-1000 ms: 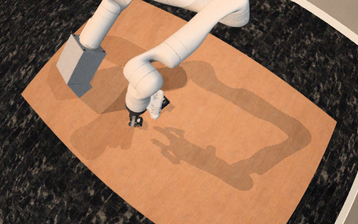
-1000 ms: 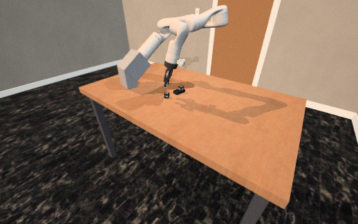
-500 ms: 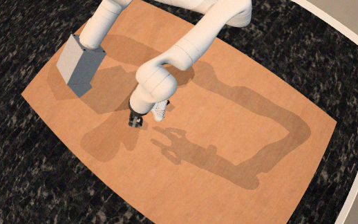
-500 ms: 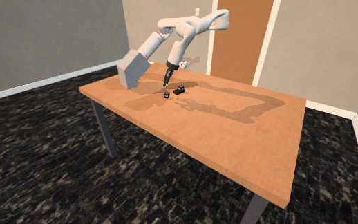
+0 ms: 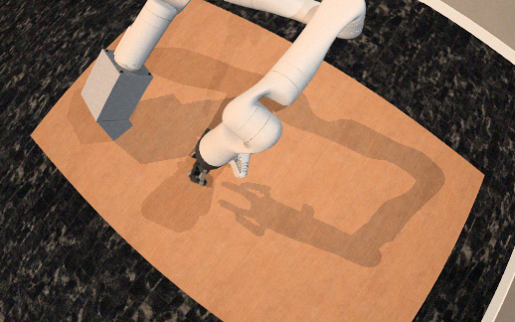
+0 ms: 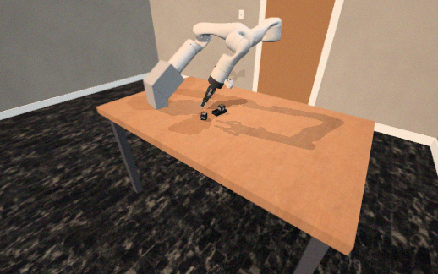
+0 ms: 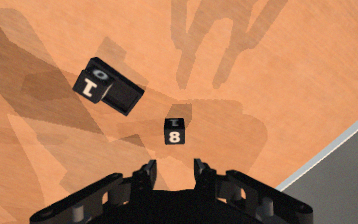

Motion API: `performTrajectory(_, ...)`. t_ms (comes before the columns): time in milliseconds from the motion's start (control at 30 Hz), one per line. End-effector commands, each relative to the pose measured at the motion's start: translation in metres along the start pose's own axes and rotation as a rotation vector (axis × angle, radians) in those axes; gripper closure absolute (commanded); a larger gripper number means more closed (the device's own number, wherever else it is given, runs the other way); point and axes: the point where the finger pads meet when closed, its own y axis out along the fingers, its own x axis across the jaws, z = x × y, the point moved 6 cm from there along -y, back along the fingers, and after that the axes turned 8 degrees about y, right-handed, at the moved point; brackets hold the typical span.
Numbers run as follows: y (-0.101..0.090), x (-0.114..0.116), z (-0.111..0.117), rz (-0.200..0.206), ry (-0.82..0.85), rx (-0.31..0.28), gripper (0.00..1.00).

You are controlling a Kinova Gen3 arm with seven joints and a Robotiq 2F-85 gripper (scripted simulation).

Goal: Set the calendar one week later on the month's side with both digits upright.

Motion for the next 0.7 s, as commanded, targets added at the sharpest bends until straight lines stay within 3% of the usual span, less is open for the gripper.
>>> performTrajectory(0,0.000,-0.001,0.001,-0.002,-0.005,-0.003,0.54)
performTrajectory(233,0.001,-0.001,0.004,-0.003,-0.005,-0.040,0.54)
performTrajectory(533,0.002,-0.003,0.016,-0.025,-0.005,-0.206,0.54)
performTrajectory(667,0.002,-0.003,0.019,-0.036,-0.005,-0.251,0.54)
